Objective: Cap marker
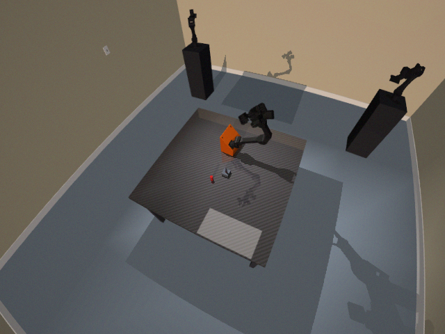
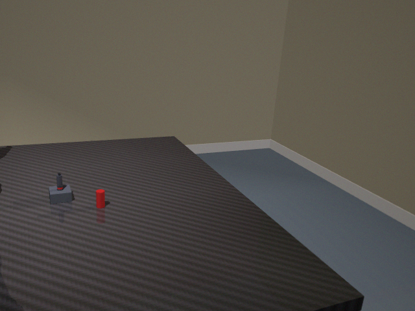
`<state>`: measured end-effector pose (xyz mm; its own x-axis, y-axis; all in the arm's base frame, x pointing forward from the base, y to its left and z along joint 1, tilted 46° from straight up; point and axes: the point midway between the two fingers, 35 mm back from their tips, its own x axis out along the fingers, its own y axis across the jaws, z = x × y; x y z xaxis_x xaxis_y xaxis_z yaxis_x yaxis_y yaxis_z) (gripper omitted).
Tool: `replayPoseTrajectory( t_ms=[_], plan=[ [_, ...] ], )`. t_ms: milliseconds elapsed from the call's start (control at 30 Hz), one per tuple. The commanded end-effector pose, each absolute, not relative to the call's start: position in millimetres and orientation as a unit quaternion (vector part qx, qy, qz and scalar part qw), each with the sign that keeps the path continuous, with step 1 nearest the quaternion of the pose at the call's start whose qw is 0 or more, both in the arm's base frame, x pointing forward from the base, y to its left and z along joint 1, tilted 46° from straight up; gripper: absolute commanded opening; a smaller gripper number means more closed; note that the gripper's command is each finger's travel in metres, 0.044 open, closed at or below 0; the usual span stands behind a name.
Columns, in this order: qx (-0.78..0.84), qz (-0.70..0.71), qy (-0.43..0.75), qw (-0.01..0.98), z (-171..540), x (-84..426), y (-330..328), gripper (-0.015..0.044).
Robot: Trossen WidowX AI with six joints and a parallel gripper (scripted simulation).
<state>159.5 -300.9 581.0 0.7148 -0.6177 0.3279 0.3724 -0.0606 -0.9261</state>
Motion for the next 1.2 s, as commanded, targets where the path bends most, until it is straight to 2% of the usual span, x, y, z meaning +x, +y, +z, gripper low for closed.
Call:
replayPoseTrajectory(
  t_ms=[0, 333, 667, 933, 1167],
  plan=[
    [-0.559, -0.321, 0.100, 0.758, 539, 192, -324, 0.0231],
    [-0.419, -0.202, 0.140, 0.874, 441, 272, -337, 0.0231],
    [-0.157, -0.068, 0.229, 0.958, 312, 346, -315, 0.0231],
    [0.047, 0.049, 0.349, 0.935, 198, 390, -249, 0.0231],
    [0.204, 0.094, 0.450, 0.864, 132, 398, -192, 0.0231]
  ],
)
